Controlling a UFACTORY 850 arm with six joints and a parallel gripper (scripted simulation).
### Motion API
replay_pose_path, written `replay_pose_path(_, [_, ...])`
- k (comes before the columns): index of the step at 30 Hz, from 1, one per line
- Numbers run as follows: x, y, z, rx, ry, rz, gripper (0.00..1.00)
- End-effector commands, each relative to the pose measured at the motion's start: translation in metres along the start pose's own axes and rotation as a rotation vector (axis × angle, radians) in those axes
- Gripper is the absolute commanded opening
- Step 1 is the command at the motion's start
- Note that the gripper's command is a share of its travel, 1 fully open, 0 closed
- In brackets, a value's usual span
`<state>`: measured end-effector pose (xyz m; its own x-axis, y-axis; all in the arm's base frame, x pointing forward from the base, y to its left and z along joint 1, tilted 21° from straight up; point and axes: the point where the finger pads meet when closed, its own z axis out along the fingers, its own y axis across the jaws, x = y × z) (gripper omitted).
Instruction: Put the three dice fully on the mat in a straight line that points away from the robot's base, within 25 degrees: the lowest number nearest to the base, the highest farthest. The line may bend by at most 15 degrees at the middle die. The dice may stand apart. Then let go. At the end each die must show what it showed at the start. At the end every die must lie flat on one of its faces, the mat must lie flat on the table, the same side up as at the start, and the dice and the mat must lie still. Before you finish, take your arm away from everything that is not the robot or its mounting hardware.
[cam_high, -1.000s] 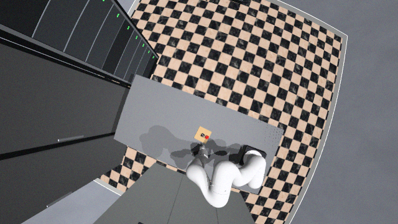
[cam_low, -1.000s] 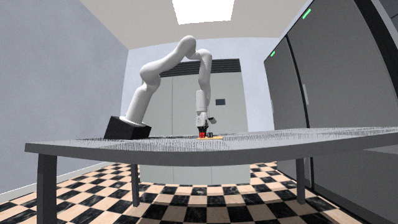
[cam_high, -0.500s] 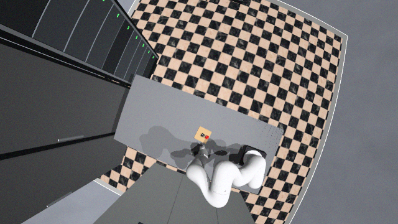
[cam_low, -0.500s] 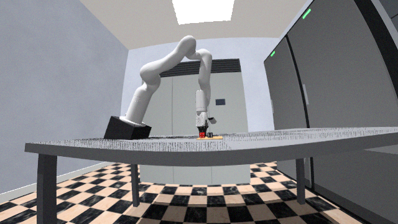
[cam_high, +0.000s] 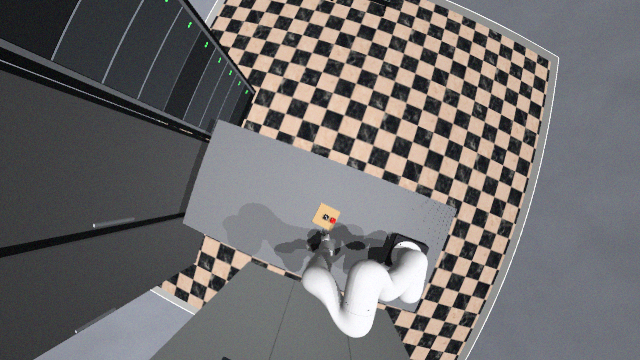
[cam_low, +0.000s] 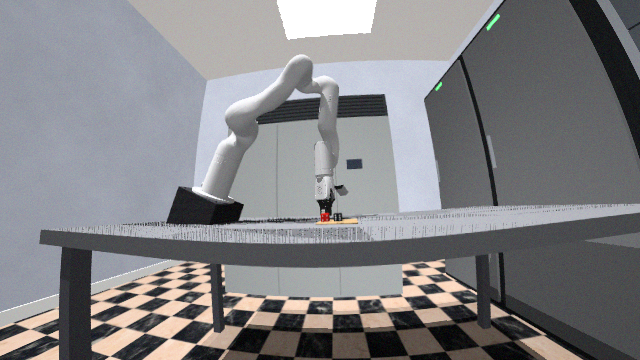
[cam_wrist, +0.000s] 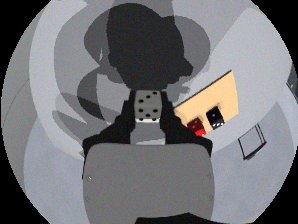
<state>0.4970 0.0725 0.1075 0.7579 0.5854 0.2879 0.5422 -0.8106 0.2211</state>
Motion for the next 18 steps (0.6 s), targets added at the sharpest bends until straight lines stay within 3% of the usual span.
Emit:
replay_pose_path(1, [0.001, 0.000, -0.014, -0.002, -0.002, 0.000, 0.27])
replay_pose_path(18, [0.001, 0.000, -0.049, -0.002, -0.002, 0.000, 0.27])
